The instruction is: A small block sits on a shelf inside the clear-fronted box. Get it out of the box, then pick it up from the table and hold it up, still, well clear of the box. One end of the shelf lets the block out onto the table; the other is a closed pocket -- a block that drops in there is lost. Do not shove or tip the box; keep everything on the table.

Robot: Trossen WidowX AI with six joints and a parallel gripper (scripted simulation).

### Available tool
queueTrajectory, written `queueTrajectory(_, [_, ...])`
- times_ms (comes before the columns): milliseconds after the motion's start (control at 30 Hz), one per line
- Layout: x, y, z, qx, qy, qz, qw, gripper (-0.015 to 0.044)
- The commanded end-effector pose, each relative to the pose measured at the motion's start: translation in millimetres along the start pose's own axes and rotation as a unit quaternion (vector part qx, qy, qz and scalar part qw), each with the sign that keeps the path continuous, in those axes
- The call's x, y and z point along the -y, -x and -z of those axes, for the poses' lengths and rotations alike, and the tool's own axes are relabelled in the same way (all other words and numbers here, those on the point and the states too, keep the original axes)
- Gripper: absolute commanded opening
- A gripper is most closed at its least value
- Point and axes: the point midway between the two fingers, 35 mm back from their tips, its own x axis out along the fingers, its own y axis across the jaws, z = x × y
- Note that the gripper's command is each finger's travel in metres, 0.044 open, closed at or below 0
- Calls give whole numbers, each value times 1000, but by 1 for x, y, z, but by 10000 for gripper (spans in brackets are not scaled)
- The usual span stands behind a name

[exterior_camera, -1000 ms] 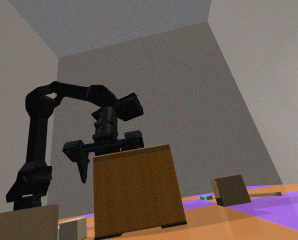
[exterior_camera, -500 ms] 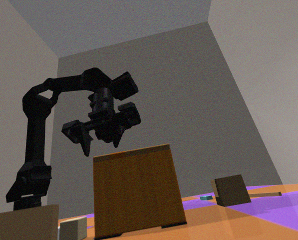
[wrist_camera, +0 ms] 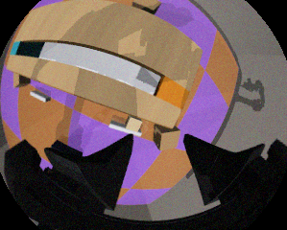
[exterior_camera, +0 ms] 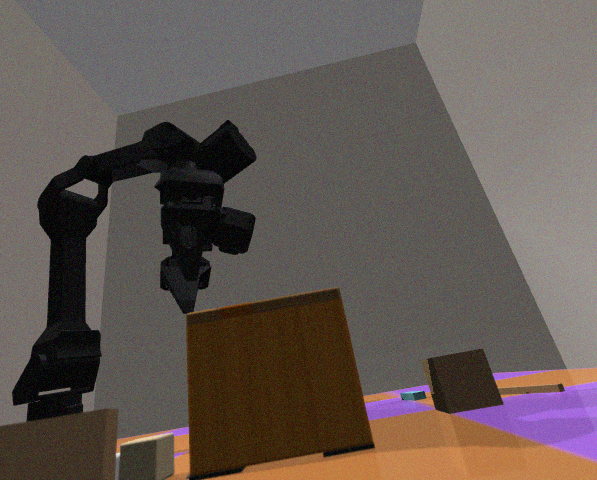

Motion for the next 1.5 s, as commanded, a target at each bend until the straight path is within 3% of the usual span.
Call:
queueTrajectory(0, [-3,-1,10,27,-339,-34,940,285])
queueTrajectory(233, [-3,-1,19,32,-656,-81,750,285])
queueTrajectory(567, [-3,1,27,12,-870,-127,476,285])
queueTrajectory(900, [-3,3,34,-30,-975,-163,149,285])
queueTrajectory(1267, [-3,7,40,-94,-955,-180,-217,285])
queueTrajectory(1467, [-3,7,40,-96,-953,-180,-225,285])
